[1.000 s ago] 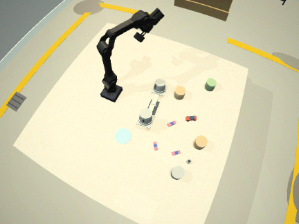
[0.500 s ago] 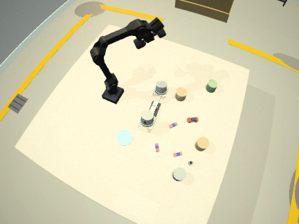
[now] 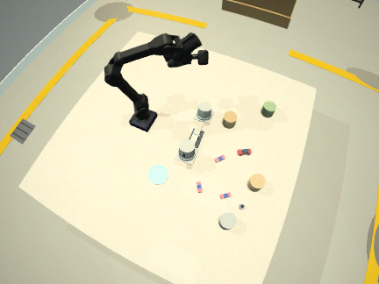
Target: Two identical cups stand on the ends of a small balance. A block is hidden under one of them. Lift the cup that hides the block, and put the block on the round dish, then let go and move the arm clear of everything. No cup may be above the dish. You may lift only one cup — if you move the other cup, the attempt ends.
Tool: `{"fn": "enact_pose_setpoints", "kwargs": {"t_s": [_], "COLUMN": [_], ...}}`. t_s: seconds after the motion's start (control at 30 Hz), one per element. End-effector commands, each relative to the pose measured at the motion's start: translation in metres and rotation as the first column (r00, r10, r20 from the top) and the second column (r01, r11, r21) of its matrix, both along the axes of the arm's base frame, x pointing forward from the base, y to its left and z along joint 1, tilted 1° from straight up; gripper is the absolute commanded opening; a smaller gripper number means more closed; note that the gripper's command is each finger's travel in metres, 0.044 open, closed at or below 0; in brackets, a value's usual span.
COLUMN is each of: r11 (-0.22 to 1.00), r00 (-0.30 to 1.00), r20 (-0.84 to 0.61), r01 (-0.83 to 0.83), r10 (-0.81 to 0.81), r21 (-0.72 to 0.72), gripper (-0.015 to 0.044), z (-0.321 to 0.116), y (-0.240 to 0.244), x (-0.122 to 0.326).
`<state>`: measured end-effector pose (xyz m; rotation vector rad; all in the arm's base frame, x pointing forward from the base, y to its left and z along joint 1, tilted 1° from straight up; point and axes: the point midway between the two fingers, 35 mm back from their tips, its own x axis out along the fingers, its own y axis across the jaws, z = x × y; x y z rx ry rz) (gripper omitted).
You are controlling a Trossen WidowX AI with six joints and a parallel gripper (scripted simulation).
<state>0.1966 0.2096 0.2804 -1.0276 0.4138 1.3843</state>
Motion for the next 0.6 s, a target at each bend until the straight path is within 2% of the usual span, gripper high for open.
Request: {"fn": "enact_pose_setpoints", "kwargs": {"t_s": [0.0, 0.27, 0.57], "r11": [0.992, 0.924, 0.766], "r00": [0.992, 0.923, 0.767], "r20": [-0.014, -0.062, -0.120], "r01": [0.123, 0.382, 0.640], "r10": [-0.123, -0.379, -0.631], "r21": [0.012, 0.033, 0.061], "gripper": [0.0440, 0.0440, 0.0440], "z": [0.000, -0.005, -0.013], "y": [-0.018, -0.057, -0.098], "x": [0.004, 0.010, 0.011]}}
